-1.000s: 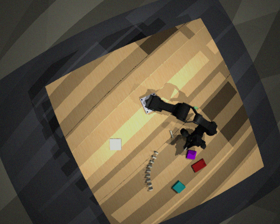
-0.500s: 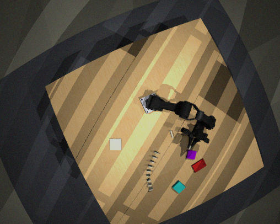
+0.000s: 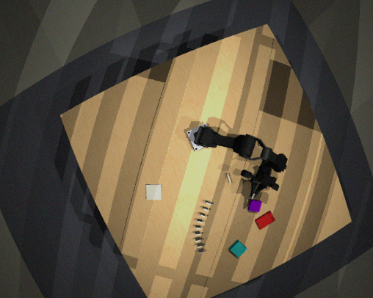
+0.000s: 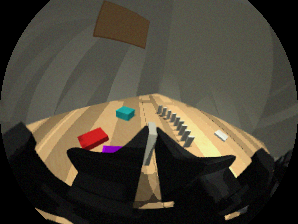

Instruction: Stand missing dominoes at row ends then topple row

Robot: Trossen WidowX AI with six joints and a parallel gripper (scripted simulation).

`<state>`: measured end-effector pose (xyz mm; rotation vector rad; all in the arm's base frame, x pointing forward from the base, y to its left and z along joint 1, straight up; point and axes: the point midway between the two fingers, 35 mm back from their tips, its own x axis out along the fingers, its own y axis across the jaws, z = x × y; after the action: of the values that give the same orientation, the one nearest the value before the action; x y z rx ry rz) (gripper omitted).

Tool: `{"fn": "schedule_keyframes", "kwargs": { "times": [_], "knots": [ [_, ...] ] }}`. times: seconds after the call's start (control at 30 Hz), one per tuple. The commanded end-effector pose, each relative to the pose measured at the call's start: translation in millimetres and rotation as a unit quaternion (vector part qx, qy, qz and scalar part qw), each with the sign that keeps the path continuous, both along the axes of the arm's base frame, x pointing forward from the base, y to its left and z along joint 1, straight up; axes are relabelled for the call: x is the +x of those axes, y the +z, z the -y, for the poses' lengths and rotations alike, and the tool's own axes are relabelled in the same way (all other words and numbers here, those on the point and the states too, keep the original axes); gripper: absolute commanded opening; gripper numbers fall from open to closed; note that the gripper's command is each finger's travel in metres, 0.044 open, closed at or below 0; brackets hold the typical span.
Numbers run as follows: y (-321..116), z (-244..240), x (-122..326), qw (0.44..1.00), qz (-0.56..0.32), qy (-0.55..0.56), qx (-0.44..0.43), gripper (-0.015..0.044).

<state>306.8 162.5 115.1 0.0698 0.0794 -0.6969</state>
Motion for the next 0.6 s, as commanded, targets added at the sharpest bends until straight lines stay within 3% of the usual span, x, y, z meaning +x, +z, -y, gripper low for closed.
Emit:
{"fn": "schedule_keyframes", "kwargs": {
  "times": [0.0,0.57],
  "knots": [
    [-17.0,-0.4,2.0,1.0,-0.004,0.001,-0.007,0.0022],
    [-105.2,4.7,7.9,1.0,-0.006,0.0,-0.008,0.0022]
  ]
}}
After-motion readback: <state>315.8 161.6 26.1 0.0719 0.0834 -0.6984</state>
